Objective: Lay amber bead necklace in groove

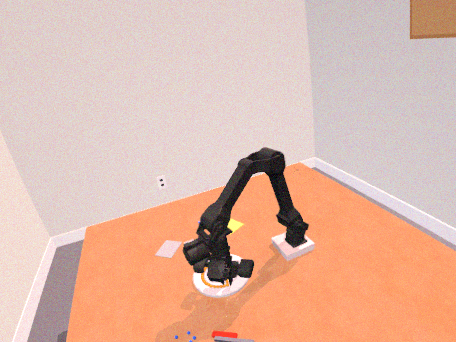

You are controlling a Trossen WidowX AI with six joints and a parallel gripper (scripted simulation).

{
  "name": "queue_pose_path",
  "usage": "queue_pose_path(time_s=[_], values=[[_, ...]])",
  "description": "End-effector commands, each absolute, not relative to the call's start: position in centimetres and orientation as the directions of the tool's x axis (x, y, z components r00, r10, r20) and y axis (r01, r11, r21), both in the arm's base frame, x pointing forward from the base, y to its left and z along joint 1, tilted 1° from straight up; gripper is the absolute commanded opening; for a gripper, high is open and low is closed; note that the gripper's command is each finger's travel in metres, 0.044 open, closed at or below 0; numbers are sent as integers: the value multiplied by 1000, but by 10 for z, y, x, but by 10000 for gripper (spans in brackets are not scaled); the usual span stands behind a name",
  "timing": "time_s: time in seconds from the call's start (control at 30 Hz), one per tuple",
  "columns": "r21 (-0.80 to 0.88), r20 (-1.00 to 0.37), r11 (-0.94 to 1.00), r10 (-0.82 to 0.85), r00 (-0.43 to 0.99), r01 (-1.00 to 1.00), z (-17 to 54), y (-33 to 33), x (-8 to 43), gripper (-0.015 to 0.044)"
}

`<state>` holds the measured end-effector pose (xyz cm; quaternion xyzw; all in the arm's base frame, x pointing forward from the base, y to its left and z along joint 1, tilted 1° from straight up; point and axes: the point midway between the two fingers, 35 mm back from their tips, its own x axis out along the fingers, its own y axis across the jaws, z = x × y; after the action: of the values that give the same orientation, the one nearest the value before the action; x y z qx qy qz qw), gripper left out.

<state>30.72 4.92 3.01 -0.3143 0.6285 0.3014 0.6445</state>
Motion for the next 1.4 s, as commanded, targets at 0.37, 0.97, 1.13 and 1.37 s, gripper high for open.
queue_pose_path(time_s=[0.37, 0.97, 1.13, 1.37], values=[[-26, -1000, 624, -6, 29, -781, 34, 49, 307, 440], [-27, -1000, 625, -6, 30, -780, 36, 49, 307, 440], [-28, -1000, 570, -5, 31, -821, 45, 24, 299, 309], [-31, -1000, 423, -10, 29, -906, 59, -21, 277, 125]])
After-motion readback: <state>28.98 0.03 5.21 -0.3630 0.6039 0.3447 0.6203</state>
